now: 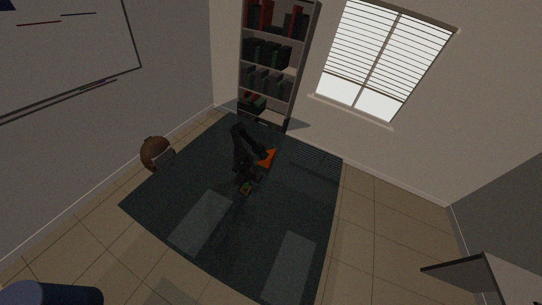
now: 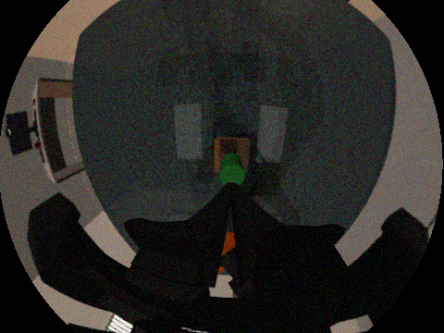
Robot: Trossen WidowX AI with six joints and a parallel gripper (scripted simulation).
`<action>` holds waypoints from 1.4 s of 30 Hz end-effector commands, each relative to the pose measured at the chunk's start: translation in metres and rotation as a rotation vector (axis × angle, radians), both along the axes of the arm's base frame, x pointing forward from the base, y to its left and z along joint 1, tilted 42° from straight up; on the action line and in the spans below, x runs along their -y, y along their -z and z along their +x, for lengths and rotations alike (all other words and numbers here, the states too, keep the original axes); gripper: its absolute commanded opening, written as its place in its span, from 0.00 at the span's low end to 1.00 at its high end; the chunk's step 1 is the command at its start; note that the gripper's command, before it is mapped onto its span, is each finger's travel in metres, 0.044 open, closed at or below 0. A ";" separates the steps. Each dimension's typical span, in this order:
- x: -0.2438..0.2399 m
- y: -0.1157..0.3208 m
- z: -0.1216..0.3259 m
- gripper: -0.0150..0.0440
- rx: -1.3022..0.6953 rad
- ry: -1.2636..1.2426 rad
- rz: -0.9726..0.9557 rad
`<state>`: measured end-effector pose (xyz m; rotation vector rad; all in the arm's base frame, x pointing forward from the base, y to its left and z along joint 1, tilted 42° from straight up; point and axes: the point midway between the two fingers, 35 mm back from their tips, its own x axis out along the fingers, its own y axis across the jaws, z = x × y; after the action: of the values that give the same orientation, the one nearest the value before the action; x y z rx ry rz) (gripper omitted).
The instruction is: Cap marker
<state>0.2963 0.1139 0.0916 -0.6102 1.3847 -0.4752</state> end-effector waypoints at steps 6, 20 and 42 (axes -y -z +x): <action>0.010 0.010 0.001 0.25 -0.004 -0.002 -0.006; 0.023 0.025 0.004 0.25 -0.003 -0.002 -0.006; -0.039 -0.046 -0.010 0.43 -0.002 -0.092 0.019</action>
<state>0.2869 0.1516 0.1355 -0.6628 1.3533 -0.3843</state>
